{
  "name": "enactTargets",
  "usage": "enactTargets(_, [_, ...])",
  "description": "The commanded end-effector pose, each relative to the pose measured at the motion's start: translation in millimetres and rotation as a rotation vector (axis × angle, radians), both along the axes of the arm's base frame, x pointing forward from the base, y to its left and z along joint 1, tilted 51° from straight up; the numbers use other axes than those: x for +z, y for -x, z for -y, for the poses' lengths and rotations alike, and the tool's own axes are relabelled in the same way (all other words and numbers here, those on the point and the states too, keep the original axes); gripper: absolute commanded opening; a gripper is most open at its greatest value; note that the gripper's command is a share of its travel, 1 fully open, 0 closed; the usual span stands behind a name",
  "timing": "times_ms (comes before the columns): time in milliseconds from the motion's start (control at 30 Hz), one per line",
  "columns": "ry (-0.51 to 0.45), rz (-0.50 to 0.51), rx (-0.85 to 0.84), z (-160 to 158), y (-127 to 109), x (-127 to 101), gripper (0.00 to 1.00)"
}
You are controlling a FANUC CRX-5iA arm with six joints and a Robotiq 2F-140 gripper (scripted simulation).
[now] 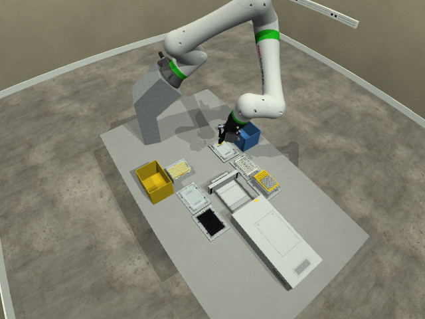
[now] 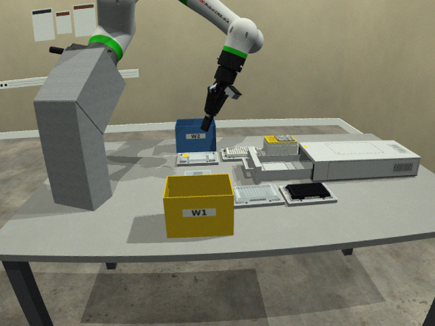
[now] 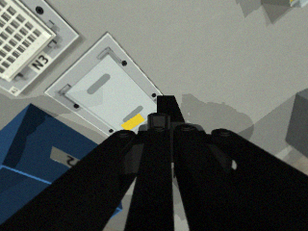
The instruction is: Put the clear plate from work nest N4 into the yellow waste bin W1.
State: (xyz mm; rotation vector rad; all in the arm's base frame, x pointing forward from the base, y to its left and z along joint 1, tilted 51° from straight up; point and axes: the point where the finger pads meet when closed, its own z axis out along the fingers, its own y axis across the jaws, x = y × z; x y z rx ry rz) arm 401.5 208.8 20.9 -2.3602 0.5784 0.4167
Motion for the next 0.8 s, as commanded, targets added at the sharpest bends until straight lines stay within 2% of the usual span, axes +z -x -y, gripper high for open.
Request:
enactTargets(0, [-0.034, 0.071, 0.024, 11, -8, 0, 0.1])
enactTargets(67, [-0.052, 0.126, 0.041, 19, -14, 1, 0.1])
enactTargets(133, [-0.052, 0.126, 0.041, 22, -17, 1, 0.1])
enactTargets(300, [-0.08, 0.247, 0.076, 40, -30, 1, 0.1])
enactTargets(367, [-0.08, 0.247, 0.076, 42, -31, 1, 0.1])
enactTargets(433, [-0.09, 0.308, 0.093, 51, -36, 1, 0.1])
enactTargets(533, [-0.09, 0.308, 0.093, 53, -38, 1, 0.1])
enactTargets(667, [-0.1, 0.433, 0.125, 71, -48, 2, 0.1])
enactTargets(733, [-0.1, 0.433, 0.125, 76, -50, 2, 0.1])
enactTargets(767, [-0.101, 0.465, 0.134, 80, -53, 2, 0.1])
